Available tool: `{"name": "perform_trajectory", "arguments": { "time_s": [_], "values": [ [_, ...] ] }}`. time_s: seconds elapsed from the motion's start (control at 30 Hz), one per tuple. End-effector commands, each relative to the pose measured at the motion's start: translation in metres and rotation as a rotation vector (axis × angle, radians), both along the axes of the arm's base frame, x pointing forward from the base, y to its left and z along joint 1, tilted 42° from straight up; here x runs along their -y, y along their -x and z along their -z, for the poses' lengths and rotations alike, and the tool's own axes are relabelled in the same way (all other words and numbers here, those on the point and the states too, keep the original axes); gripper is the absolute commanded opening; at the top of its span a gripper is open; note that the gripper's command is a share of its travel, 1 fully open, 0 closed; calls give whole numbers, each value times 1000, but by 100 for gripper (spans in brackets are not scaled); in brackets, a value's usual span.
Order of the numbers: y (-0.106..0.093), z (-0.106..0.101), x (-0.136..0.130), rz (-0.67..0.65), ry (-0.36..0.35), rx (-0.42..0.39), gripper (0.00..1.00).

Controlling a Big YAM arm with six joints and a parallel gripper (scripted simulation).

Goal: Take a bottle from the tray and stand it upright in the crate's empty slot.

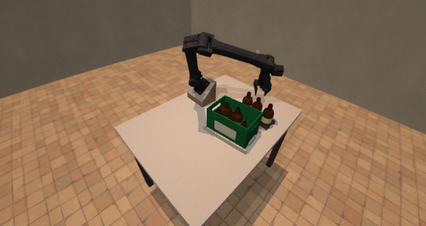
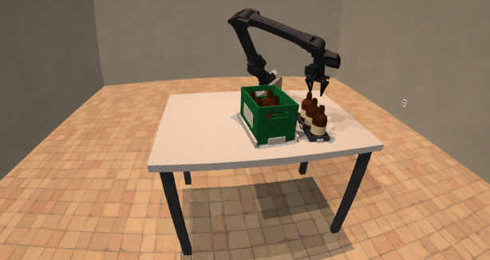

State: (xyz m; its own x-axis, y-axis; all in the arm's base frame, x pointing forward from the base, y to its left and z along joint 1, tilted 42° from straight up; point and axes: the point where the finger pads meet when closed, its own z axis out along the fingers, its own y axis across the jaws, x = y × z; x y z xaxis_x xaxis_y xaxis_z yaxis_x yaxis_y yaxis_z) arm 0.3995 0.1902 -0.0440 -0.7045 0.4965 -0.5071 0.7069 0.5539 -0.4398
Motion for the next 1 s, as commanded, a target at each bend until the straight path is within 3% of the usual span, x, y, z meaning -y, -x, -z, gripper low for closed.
{"name": "perform_trajectory", "arguments": {
  "time_s": [0.0, 0.97],
  "values": [
    [0, 10, 10, 8, 9, -14, 61],
    [-1, 30, 28, 6, 10, -15, 61]
  ]
}}
